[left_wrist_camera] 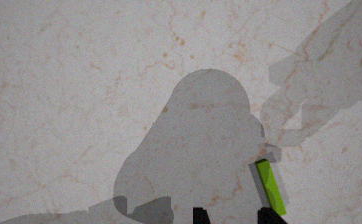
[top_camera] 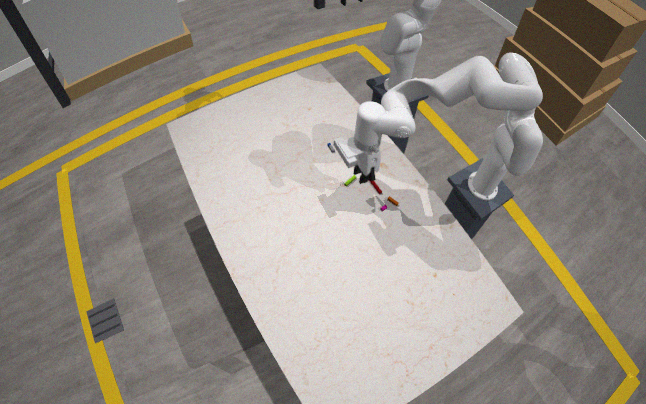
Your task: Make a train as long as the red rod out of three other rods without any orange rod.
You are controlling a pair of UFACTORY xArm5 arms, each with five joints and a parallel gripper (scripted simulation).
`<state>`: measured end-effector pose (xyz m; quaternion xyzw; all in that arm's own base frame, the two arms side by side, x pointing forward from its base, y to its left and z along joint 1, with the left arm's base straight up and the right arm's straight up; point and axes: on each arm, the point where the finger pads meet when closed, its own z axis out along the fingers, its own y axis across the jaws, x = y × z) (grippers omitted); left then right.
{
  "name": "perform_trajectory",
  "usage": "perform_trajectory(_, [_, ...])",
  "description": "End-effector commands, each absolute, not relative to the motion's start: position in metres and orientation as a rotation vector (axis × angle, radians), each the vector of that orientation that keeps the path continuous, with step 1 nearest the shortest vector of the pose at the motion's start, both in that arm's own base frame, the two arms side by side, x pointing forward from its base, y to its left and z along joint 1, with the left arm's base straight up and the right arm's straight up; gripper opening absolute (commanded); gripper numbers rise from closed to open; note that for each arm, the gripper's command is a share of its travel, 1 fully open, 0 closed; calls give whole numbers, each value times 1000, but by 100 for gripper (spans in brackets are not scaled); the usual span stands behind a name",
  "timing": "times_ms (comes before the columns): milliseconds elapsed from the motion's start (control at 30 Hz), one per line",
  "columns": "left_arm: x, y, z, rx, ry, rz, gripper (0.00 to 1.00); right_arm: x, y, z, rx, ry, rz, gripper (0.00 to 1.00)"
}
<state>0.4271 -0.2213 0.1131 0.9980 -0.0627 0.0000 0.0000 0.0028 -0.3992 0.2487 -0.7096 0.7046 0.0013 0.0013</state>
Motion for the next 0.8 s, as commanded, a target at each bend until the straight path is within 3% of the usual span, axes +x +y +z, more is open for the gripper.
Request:
perform_trajectory(0, [428, -222, 105, 3134, -197, 6, 28, 3, -400, 250, -2229, 2214, 0, 100])
perform_trajectory(433, [429, -222, 51, 3134, -197, 6, 28, 3, -400, 250, -2229, 2214, 0, 100])
perform_trajectory(767, [429, -222, 38, 3134, -197, 6, 28, 3, -400, 250, -2229, 2214, 0, 100])
